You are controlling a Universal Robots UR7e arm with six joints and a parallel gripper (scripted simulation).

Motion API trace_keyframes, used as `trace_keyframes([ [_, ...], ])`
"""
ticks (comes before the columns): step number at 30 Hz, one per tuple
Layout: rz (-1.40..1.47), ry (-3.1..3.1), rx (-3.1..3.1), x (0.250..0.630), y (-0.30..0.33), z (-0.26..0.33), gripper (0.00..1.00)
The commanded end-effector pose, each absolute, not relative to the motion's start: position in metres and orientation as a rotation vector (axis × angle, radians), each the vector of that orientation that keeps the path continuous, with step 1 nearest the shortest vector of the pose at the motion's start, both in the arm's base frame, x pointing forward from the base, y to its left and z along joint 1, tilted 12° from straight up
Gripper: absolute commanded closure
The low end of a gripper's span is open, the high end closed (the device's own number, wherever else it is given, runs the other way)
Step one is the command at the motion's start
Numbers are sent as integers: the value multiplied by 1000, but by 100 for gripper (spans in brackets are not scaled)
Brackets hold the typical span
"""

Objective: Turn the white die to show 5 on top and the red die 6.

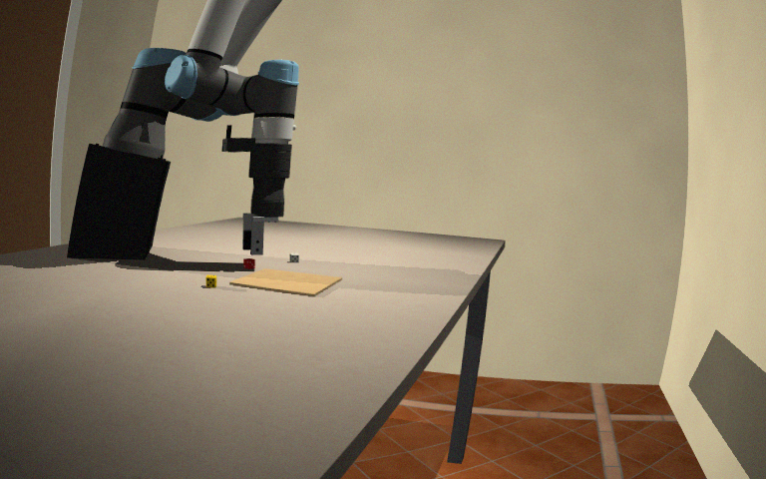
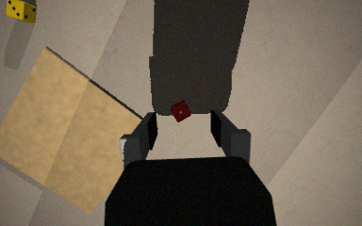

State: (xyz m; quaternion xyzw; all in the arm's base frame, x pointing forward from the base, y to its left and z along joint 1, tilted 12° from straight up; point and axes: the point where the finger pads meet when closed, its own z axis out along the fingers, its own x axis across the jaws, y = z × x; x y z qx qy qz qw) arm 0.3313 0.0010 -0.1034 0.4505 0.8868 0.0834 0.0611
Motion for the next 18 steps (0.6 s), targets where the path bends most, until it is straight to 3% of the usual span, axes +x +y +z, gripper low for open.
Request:
trace_keyframes([
  [1, 252, 2682, 1362, 334, 5, -102, 0],
  [18, 252, 2682, 1362, 356, 48, -94, 0],
])
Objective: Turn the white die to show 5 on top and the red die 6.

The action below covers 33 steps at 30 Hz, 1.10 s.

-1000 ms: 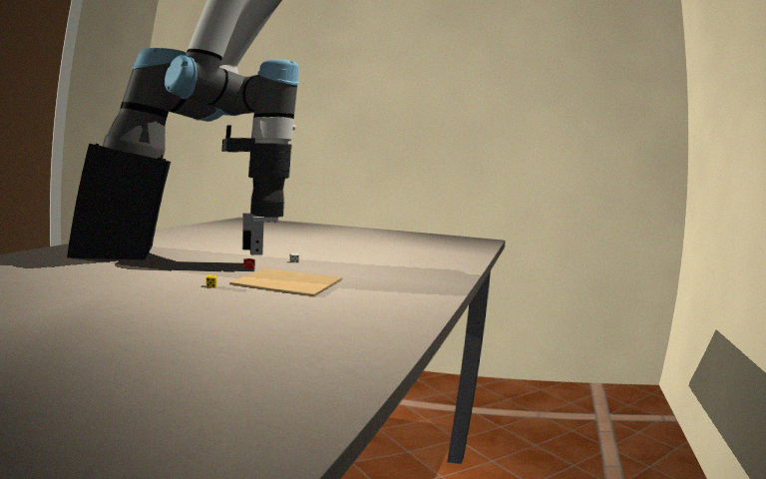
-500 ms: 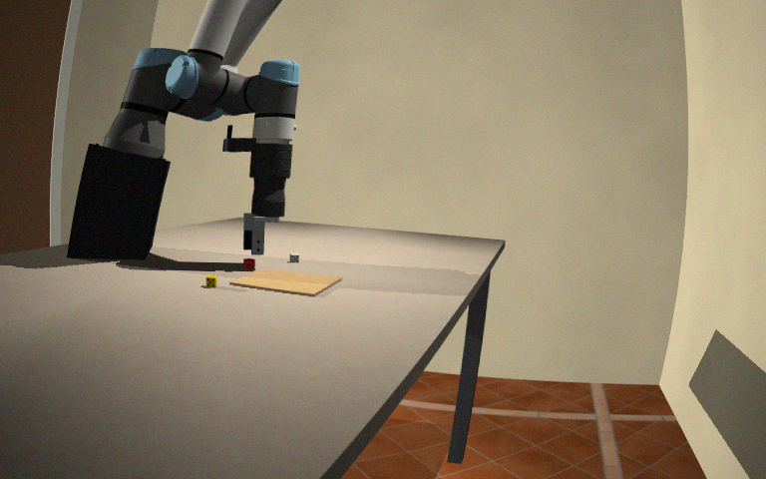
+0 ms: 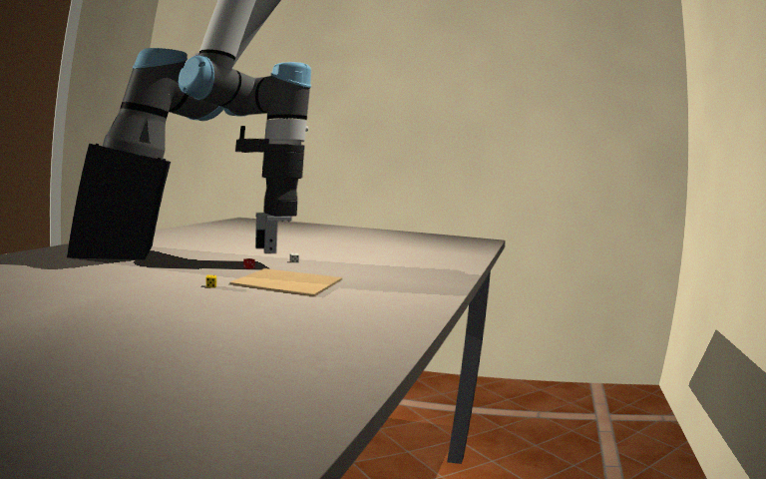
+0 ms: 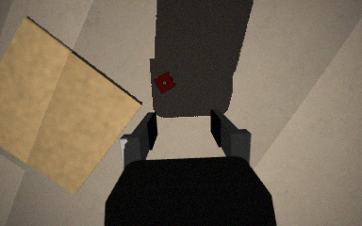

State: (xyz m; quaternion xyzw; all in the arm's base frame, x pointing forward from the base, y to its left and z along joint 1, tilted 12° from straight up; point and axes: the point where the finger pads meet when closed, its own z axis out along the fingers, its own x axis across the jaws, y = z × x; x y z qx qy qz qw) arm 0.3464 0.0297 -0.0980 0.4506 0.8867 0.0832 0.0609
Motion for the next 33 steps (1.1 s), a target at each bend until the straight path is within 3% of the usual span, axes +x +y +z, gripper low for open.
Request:
trace_keyframes([
  [1, 252, 2682, 1362, 358, 52, -93, 0],
  [17, 252, 2682, 1362, 382, 97, -85, 0],
  [33, 252, 2682, 1362, 385, 103, -83, 0],
])
